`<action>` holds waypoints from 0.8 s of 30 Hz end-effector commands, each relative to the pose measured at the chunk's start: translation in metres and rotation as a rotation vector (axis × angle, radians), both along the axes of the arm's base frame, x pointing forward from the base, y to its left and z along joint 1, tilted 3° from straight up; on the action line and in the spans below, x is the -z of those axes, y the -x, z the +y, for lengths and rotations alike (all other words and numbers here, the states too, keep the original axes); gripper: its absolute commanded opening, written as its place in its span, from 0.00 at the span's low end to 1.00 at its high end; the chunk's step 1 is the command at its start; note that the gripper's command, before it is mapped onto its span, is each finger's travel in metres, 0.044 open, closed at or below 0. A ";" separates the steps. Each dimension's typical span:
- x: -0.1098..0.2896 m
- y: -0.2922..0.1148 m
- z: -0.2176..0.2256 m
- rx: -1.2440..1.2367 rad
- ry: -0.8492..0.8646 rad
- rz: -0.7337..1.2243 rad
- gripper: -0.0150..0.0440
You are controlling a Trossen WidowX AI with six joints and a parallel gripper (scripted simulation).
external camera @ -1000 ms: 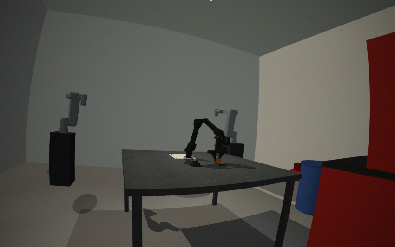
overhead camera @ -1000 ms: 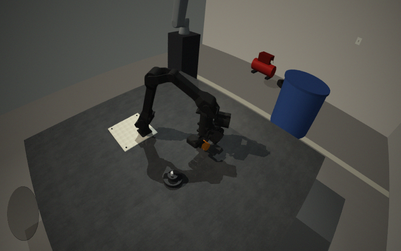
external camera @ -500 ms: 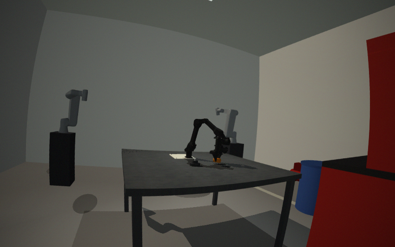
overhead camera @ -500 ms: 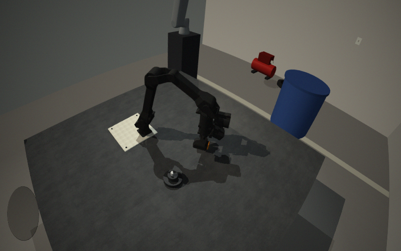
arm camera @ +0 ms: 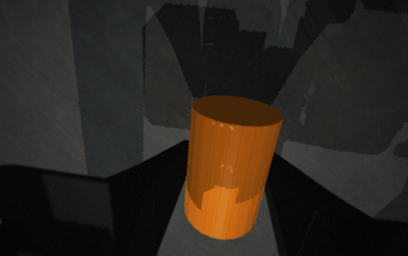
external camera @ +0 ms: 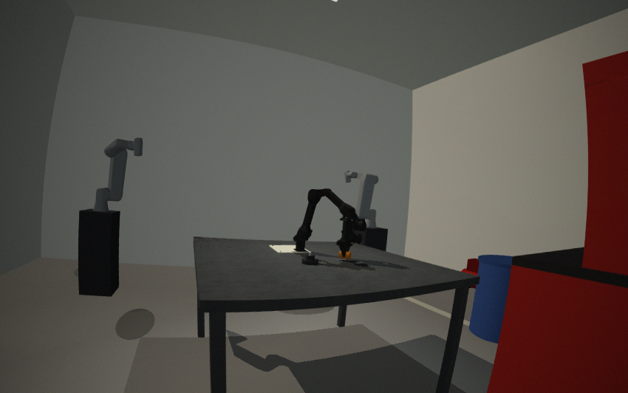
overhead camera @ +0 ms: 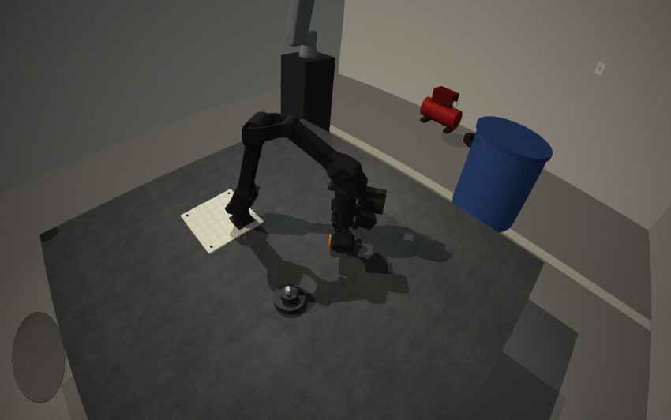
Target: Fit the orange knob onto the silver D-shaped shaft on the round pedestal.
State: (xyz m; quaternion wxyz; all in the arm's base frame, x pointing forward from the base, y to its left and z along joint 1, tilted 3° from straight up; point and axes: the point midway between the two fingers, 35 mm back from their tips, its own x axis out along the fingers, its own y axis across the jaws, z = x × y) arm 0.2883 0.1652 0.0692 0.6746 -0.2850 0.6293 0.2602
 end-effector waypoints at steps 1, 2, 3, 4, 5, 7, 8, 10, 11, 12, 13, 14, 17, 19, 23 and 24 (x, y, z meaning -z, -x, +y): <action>-0.001 0.000 0.000 -0.140 0.007 0.002 0.56; -0.001 0.000 0.000 -0.174 0.009 0.003 0.56; -0.001 0.000 0.000 -0.207 0.012 0.003 0.56; -0.001 0.000 0.000 -0.241 0.014 0.003 0.56; -0.001 0.000 0.000 -0.275 0.017 0.003 0.56; -0.001 0.000 0.000 -0.342 0.022 0.004 0.56; -0.001 0.000 0.000 -0.369 0.024 0.004 0.56; -0.001 0.000 0.000 -0.391 0.025 0.004 0.56; -0.001 0.000 0.000 -0.391 0.025 0.004 0.56; -0.001 0.000 0.000 -0.391 0.025 0.004 0.56; -0.001 0.000 0.000 -0.391 0.025 0.004 0.56; -0.001 0.000 0.000 -0.391 0.025 0.004 0.56; 0.002 0.000 0.000 -0.391 0.025 0.004 0.56; 0.006 0.000 0.000 -0.391 0.025 0.004 0.56; 0.013 -0.001 0.000 -0.391 0.025 0.004 0.56; 0.013 -0.001 0.000 -0.391 0.025 0.004 0.56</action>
